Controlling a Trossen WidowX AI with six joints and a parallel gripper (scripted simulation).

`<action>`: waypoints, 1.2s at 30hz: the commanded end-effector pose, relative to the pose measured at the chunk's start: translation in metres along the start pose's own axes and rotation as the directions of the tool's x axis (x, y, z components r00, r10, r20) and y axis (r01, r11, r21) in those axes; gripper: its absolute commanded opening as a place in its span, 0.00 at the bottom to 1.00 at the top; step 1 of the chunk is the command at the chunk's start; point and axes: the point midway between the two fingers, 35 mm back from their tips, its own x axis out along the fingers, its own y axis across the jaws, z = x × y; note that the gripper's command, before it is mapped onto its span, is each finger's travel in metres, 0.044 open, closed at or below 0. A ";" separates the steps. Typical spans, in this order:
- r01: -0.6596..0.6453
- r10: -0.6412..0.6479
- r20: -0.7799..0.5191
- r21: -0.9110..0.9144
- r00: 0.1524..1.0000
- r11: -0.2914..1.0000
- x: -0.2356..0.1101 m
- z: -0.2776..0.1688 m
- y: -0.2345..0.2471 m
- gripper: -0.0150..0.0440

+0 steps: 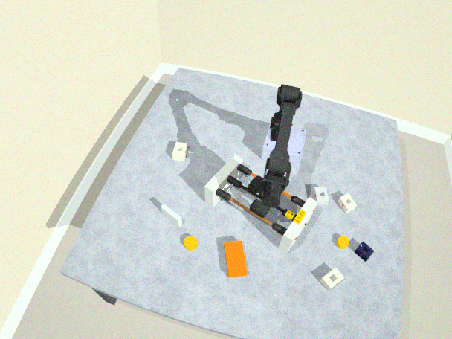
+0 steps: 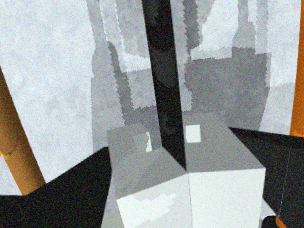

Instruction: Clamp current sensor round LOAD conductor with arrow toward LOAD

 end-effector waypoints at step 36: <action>0.011 -0.011 0.002 0.002 1.000 1.000 -0.013 0.001 -0.001 0.25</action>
